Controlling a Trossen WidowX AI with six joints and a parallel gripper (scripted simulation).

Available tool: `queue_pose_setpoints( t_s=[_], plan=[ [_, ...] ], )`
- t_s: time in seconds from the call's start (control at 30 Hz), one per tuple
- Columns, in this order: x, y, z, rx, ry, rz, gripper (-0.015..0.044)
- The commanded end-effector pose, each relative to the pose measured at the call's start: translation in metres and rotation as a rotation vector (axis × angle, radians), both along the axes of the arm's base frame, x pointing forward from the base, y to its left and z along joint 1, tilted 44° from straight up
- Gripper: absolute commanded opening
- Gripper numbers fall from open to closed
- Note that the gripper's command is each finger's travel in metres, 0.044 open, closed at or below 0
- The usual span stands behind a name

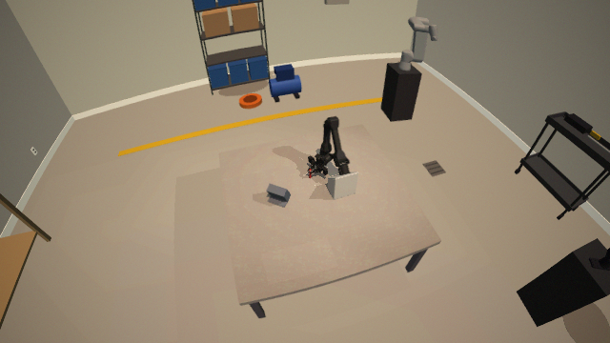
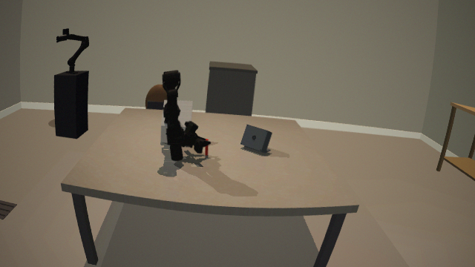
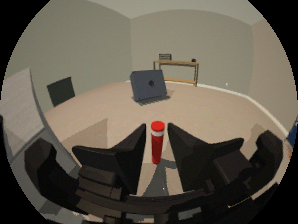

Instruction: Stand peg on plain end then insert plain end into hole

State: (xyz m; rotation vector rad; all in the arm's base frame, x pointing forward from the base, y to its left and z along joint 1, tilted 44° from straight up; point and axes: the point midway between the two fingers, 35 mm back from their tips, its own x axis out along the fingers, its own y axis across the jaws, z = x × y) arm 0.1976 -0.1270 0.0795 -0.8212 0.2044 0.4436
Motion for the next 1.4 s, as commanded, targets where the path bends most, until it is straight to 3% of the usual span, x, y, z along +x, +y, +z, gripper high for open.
queue_pose_setpoints(
  t_s=[0.0, 0.67, 1.07, 1.37],
  plan=[
    [0.0, 0.0001, -0.0001, 0.0, 0.001, 0.0, 0.013],
    [0.0, 0.0001, -0.0001, 0.0, 0.001, 0.0, 0.013],
    [0.0, 0.0001, -0.0001, 0.0, 0.001, 0.0, 0.044],
    [0.0009, 0.0022, 0.0052, -0.001, 0.003, 0.001, 0.044]
  ],
)
